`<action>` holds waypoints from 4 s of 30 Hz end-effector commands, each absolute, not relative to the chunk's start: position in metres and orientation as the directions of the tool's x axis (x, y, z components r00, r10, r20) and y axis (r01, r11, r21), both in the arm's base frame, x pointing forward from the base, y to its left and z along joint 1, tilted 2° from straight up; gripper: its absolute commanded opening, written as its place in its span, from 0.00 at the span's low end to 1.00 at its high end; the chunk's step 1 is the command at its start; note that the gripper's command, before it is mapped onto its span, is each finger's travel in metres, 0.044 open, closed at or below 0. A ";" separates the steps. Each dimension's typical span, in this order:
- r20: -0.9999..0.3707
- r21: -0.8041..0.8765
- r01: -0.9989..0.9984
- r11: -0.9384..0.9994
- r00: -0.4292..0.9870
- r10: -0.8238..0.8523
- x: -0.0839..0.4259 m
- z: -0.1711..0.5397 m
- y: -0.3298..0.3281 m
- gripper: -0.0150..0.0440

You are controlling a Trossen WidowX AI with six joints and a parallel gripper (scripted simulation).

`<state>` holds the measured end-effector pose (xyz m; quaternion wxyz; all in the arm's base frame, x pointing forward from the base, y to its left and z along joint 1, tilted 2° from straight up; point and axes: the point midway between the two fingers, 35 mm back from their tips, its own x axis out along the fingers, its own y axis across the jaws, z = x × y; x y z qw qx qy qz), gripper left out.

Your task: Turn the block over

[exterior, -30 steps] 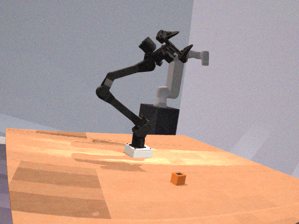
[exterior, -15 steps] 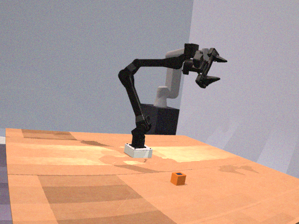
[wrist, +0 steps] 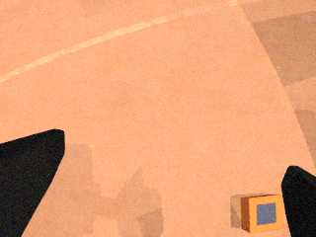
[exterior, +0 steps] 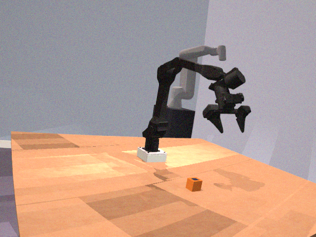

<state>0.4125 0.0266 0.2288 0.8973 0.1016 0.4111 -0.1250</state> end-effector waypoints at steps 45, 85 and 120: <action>-0.998 -0.022 0.131 0.991 0.052 -0.029 0.383 0.040 -0.074 1.00; -0.998 -0.022 0.131 0.991 0.052 -0.029 0.381 0.064 -0.073 0.25; -0.866 -0.021 0.131 0.991 0.494 -0.084 0.380 0.055 -0.073 0.25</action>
